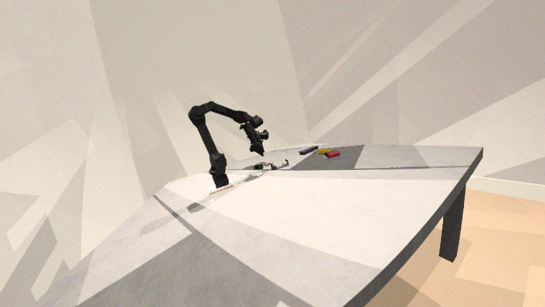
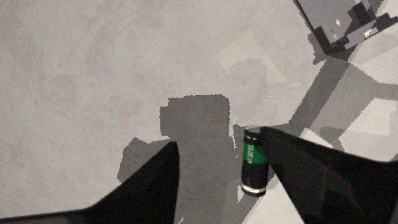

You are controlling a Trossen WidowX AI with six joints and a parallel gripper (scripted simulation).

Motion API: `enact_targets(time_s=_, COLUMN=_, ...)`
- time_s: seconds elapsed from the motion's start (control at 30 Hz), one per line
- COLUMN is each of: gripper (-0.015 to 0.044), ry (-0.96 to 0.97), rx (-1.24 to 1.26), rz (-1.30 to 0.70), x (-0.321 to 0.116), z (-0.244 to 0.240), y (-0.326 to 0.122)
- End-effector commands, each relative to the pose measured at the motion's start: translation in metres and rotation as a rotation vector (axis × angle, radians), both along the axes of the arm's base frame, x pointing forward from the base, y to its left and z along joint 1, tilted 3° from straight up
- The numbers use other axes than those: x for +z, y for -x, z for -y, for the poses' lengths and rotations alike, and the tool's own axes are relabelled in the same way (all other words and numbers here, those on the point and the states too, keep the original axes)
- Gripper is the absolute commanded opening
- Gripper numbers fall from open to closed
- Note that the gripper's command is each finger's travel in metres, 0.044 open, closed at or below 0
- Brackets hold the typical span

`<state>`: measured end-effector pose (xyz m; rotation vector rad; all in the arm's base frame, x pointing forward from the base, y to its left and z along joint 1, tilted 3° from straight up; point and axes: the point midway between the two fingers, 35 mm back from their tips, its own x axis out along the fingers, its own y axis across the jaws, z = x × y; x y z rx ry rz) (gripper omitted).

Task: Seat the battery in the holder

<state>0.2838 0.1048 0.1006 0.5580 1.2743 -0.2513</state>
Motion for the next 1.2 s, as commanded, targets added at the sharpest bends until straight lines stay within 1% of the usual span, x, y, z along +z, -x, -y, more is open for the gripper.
enact_targets(time_s=0.0, gripper=0.0245, ry=0.081, rx=-0.135, rz=-0.318, x=-0.025, z=-0.01, y=0.04)
enact_targets(time_s=0.37, gripper=0.0245, ry=0.081, rx=-0.135, rz=-0.318, x=-0.026, z=-0.01, y=0.04)
enact_targets(time_s=1.17, gripper=0.0245, ry=0.081, rx=-0.135, rz=-0.319, x=-0.065, z=-0.011, y=0.04)
